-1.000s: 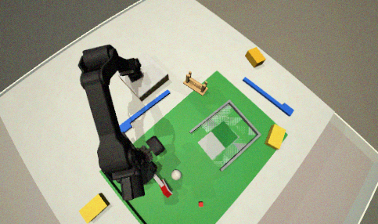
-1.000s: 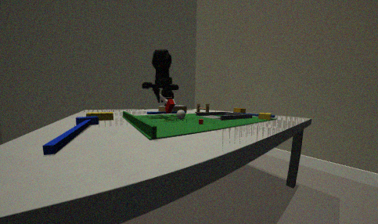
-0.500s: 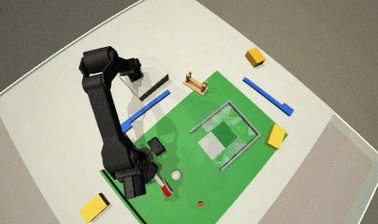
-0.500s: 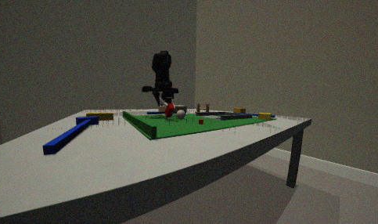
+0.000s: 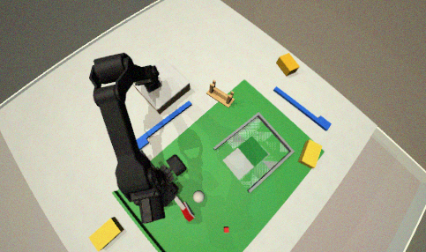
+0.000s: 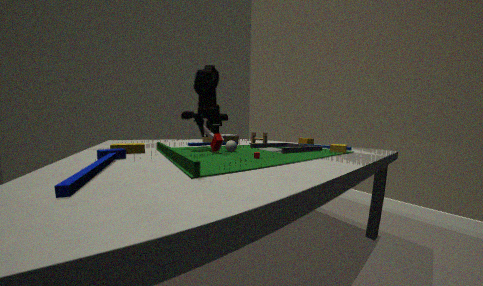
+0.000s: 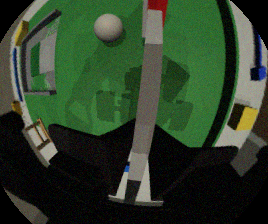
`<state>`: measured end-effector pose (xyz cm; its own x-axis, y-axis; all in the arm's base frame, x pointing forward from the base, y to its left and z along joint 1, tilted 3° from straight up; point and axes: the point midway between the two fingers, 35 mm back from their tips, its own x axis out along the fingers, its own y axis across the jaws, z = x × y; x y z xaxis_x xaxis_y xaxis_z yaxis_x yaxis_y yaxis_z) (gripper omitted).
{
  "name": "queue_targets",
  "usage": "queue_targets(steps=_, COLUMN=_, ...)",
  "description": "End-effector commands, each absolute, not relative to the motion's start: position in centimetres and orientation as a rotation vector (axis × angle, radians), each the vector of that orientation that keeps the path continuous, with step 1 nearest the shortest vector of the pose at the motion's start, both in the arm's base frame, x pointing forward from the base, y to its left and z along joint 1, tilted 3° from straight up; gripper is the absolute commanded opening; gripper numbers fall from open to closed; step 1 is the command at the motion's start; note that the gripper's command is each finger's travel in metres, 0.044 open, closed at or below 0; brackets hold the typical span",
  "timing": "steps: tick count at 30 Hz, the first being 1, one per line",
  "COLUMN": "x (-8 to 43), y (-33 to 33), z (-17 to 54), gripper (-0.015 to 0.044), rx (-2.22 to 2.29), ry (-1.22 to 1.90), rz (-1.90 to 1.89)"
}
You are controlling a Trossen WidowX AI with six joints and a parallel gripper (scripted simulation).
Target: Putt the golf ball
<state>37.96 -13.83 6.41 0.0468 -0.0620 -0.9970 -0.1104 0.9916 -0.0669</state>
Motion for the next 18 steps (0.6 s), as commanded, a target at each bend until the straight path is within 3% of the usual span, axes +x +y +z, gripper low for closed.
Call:
queue_targets(steps=1, x=38.1, y=-14.4, z=6.5, gripper=0.0000, rx=-0.140, ry=1.523, rz=0.036)
queue_targets(steps=11, x=38.4, y=-16.9, z=6.4, gripper=0.0000, rx=-0.143, ry=1.519, rz=0.033)
queue_targets(steps=18, x=38.4, y=-13.1, z=6.1, gripper=0.0000, rx=-0.134, ry=1.523, rz=0.034)
